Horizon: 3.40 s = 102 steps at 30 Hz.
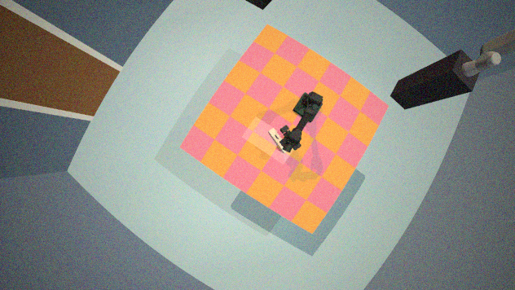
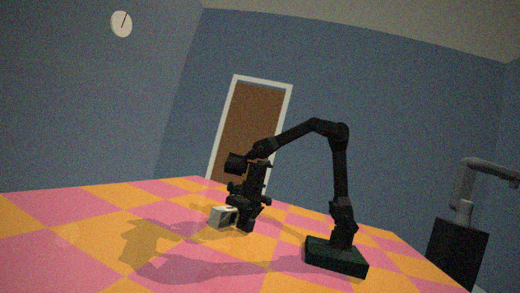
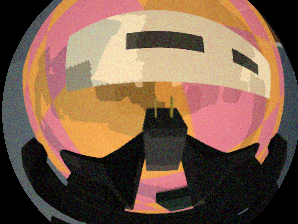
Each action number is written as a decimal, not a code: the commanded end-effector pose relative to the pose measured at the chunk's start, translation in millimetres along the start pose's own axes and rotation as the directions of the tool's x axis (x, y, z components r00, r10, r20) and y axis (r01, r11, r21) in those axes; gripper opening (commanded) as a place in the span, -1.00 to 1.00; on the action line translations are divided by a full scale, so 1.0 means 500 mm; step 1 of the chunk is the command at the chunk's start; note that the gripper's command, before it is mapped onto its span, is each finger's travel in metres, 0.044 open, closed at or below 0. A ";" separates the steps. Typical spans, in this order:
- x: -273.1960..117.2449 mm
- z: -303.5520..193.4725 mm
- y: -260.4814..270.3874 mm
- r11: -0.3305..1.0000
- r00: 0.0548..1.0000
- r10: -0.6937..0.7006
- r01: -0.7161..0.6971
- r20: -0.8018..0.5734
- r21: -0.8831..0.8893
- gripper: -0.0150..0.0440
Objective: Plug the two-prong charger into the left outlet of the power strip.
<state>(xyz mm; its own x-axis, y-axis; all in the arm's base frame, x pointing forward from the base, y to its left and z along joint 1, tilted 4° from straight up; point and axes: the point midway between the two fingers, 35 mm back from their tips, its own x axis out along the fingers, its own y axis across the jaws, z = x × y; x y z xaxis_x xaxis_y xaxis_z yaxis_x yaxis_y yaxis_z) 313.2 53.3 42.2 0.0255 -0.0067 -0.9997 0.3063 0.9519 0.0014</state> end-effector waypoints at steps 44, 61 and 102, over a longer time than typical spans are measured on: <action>0.004 0.018 0.001 1.000 1.000 -0.003 0.003 -0.005 -0.003 -0.49; 0.004 0.024 0.001 1.000 1.000 -0.003 0.003 -0.004 -0.003 -0.49; 0.002 0.045 0.001 1.000 1.000 -0.003 0.003 -0.004 -0.003 -0.49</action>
<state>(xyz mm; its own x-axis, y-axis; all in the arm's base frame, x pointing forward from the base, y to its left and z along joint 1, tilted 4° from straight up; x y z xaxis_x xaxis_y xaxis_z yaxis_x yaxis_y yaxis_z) 332.4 47.4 42.6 0.0241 -0.0075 -0.9997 0.3069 0.9517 0.0003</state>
